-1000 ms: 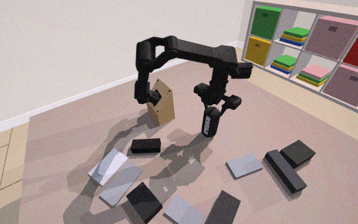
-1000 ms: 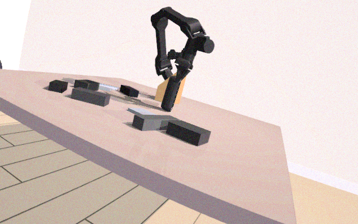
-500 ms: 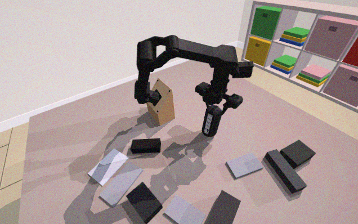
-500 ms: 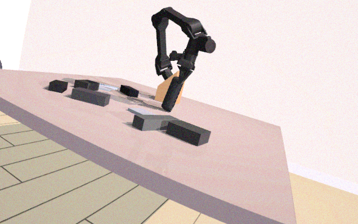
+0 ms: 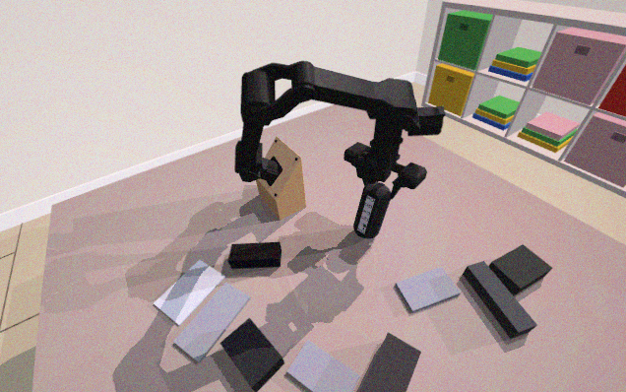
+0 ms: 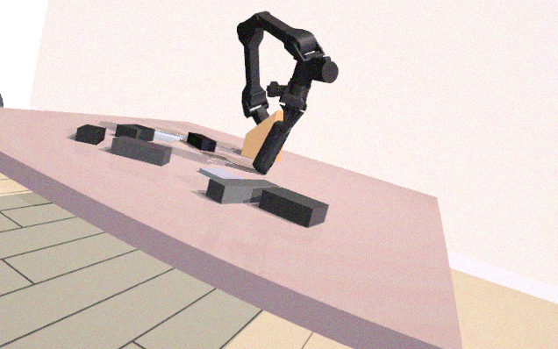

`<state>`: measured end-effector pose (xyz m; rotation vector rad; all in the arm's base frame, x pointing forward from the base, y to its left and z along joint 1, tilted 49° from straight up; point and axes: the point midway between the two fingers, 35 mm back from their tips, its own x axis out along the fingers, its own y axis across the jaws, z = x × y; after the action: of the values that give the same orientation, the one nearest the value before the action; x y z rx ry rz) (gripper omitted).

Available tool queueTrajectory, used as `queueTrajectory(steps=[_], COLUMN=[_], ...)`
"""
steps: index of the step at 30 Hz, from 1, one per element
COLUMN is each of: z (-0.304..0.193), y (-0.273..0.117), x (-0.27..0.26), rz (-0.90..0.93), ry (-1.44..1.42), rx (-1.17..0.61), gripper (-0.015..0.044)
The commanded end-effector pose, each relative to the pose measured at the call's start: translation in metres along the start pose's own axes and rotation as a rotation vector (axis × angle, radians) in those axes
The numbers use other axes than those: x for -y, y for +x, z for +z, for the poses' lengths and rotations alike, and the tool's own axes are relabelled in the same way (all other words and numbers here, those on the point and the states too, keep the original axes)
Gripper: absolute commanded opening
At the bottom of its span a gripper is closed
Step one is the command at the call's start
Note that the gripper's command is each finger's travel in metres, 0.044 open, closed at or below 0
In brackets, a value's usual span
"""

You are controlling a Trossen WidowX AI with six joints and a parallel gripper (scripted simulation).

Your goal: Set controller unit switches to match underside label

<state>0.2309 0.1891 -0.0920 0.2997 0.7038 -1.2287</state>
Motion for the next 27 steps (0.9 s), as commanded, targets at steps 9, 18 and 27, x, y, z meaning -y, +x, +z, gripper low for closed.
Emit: queueTrajectory(steps=[9,18,27], z=[-0.01,-0.016,-0.023], y=[0.006,0.008,0.011], x=[0.001,0.001,0.001], rz=[-0.013,-0.012,-0.012], ry=[-0.002,-0.002,-0.002], rx=[-0.032,-0.053,-0.055], gripper=[0.0337,0.0337,0.0337])
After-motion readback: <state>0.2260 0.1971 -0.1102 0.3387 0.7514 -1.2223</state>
